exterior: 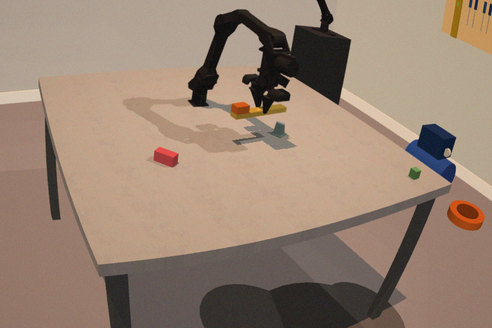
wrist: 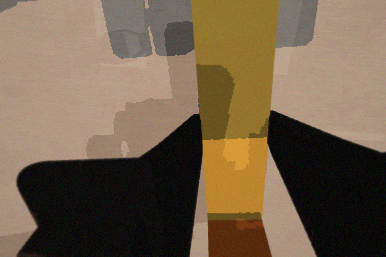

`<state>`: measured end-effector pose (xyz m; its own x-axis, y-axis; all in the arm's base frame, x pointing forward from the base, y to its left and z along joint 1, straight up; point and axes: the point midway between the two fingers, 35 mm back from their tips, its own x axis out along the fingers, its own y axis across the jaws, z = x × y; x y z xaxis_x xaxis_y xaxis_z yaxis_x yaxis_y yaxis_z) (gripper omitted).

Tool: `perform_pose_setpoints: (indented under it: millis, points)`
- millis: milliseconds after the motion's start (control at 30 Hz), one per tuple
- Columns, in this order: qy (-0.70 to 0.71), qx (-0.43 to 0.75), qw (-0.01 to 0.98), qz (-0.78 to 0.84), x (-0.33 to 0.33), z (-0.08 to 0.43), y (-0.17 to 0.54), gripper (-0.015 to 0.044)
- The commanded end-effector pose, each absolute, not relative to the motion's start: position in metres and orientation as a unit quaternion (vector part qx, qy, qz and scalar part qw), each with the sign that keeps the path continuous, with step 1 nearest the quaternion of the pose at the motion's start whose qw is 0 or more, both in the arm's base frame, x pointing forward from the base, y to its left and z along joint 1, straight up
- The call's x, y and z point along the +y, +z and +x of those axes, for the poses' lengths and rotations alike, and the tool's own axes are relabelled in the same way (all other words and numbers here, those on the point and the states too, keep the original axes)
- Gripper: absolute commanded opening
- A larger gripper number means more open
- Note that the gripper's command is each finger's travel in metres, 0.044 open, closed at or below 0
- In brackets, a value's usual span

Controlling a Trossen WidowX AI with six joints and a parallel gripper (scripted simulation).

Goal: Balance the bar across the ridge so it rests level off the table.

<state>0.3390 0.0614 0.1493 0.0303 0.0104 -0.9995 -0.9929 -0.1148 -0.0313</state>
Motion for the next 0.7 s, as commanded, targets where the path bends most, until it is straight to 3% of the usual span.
perform_pose_setpoints:
  millis: [0,667]
  points:
    - [0.529,0.451,0.471,-0.544,0.076,0.34,0.151,0.0]
    - [0.573,0.395,0.417,-0.585,0.151,0.324,0.15,0.0]
